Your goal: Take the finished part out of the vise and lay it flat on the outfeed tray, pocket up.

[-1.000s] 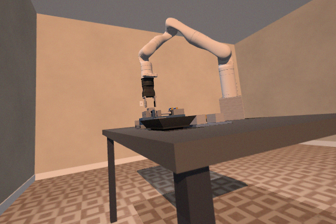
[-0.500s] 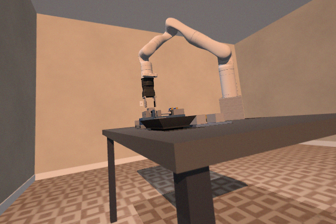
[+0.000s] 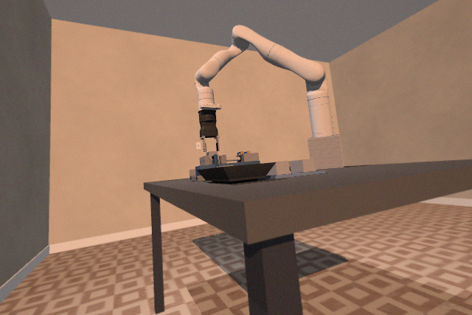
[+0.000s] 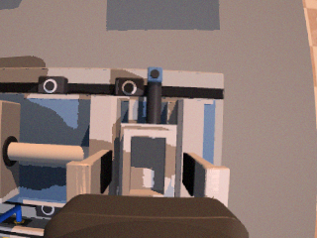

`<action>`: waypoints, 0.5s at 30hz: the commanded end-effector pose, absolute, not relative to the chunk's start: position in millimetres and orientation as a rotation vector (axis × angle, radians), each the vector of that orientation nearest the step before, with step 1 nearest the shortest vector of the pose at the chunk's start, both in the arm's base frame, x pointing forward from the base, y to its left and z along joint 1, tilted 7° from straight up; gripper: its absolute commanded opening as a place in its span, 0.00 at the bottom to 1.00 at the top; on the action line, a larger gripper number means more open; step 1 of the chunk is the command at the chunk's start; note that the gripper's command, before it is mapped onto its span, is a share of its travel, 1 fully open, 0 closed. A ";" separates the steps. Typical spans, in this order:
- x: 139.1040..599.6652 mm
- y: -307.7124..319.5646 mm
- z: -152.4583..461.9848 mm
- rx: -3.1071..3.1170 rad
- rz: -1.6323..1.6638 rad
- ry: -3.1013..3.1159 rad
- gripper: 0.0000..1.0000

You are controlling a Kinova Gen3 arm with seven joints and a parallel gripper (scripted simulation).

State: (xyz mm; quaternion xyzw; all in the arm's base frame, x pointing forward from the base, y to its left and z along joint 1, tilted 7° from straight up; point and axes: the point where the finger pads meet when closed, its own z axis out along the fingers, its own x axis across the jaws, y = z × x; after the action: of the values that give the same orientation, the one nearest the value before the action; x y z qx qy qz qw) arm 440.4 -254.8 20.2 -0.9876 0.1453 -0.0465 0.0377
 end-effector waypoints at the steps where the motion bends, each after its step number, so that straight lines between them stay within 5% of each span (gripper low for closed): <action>1: 439.6 -253.7 16.6 -3.031 -0.139 0.448 1.00; 15: 439.6 -253.2 11.2 -3.031 -0.137 0.448 1.00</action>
State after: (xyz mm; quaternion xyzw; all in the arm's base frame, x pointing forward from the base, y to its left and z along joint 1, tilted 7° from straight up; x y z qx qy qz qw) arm 440.4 -254.4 14.5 -0.9875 0.1457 -0.0458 0.0379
